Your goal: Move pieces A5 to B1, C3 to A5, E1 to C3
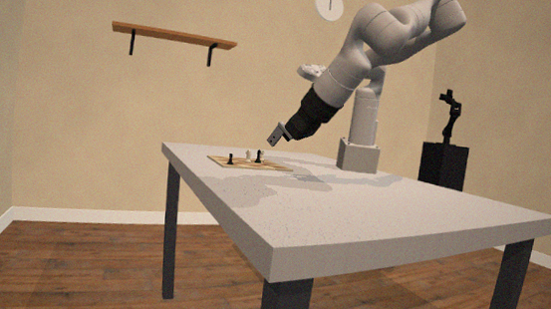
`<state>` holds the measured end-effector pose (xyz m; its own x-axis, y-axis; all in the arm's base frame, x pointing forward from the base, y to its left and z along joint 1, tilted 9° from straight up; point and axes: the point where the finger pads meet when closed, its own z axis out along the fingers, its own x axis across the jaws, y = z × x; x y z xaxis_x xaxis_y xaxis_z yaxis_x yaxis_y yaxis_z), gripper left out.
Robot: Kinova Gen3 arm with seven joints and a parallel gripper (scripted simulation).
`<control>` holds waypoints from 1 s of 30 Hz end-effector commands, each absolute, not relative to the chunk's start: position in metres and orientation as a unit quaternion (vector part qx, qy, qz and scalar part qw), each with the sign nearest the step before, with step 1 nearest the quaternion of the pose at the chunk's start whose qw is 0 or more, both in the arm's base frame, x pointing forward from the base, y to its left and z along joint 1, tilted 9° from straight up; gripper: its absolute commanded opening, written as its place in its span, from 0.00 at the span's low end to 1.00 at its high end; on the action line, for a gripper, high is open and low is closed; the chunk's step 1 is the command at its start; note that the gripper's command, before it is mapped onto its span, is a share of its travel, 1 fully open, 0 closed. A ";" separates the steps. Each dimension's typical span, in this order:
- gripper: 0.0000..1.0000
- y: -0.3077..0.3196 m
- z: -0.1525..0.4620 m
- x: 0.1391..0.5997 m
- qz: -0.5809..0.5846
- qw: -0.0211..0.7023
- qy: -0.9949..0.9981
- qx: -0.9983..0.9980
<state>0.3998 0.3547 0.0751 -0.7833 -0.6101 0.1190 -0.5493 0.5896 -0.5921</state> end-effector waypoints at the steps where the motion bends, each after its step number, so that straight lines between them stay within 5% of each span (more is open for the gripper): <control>1: 1.00 0.354 0.075 0.401 -0.316 0.048 0.890 -0.325; 30: 1.00 0.342 0.054 0.395 -0.325 0.044 0.909 -0.257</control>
<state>0.3939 0.3435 0.0557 -0.8603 -0.5022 0.0876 -0.4451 0.6561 -0.6094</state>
